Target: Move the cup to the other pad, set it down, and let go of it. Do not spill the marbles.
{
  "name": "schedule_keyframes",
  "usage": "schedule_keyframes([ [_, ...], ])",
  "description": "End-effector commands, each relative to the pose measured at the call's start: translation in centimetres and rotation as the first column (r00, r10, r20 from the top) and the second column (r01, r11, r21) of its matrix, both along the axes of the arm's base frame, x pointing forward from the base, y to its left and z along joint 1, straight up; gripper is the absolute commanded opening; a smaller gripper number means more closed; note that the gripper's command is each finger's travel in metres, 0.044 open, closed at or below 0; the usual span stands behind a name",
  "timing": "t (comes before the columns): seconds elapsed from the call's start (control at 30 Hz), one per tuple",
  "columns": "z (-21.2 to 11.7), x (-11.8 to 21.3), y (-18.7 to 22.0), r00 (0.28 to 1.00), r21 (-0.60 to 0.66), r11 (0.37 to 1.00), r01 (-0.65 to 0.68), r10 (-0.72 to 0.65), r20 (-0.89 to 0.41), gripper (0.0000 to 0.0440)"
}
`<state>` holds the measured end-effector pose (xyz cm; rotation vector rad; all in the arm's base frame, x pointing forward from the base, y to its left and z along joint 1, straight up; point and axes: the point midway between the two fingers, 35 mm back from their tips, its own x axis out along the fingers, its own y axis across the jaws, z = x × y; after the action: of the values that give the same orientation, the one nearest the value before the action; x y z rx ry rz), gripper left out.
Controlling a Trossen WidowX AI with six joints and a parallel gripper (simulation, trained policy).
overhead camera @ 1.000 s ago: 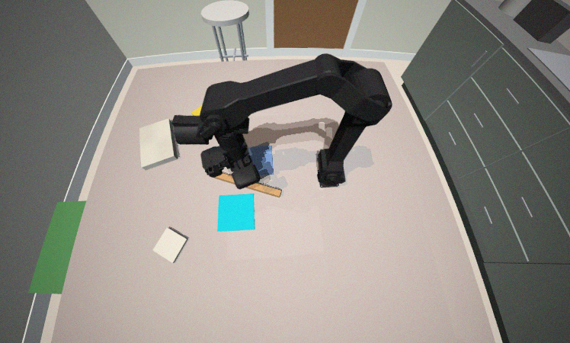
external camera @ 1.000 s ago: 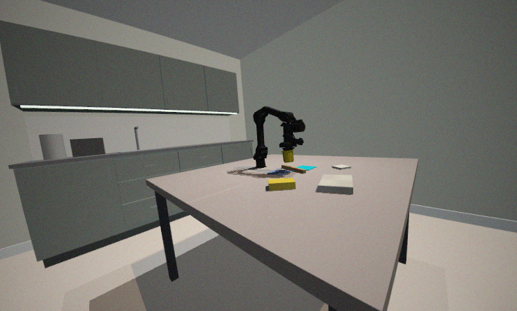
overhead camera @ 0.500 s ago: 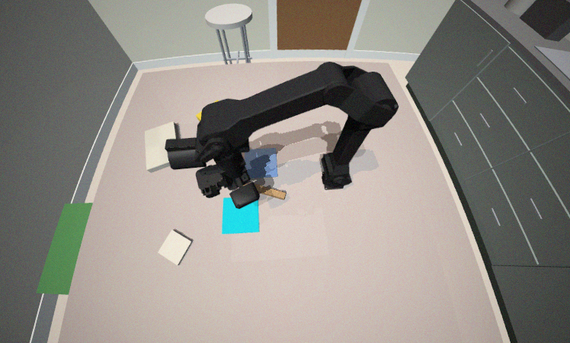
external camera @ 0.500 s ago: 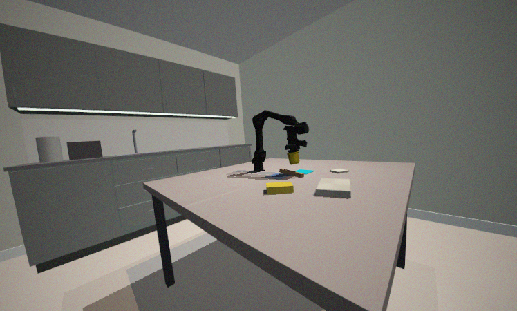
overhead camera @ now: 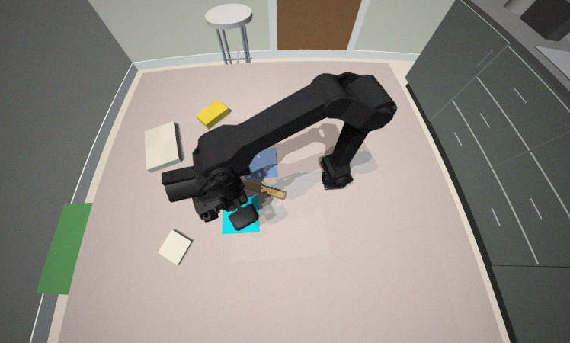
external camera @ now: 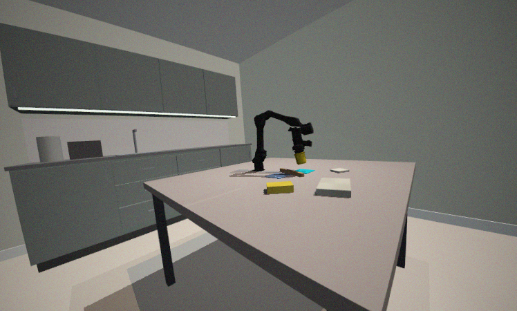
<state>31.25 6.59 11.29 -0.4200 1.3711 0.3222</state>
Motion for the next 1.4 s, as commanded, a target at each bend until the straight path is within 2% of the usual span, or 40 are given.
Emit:
schedule_keyframes([
  [0.0, -0.7, -0.2, 1.2, 1.0, 0.006, 1.0, -0.011, 0.011, -0.004, 0.0],
  [0.23, -1.9, -0.7, 3.5, 1.0, 0.013, 0.999, -0.031, 0.031, -0.001, 0.0005],
  [0.73, -5.1, -1.5, 4.4, 1.0, 0.007, 1.0, -0.022, 0.022, 0.016, 0.0066],
  [0.93, -4.4, -1.0, 4.7, 0.998, 0.042, 0.999, -0.013, 0.011, 0.057, 0.0131],
  [1.2, -2.8, -0.5, 4.9, 0.994, 0.082, 0.996, -0.017, 0.008, 0.111, 0.0128],
  [1.37, -2.0, -1.1, 4.8, 0.993, 0.104, 0.994, -0.016, 0.004, 0.118, 0.0147],
])
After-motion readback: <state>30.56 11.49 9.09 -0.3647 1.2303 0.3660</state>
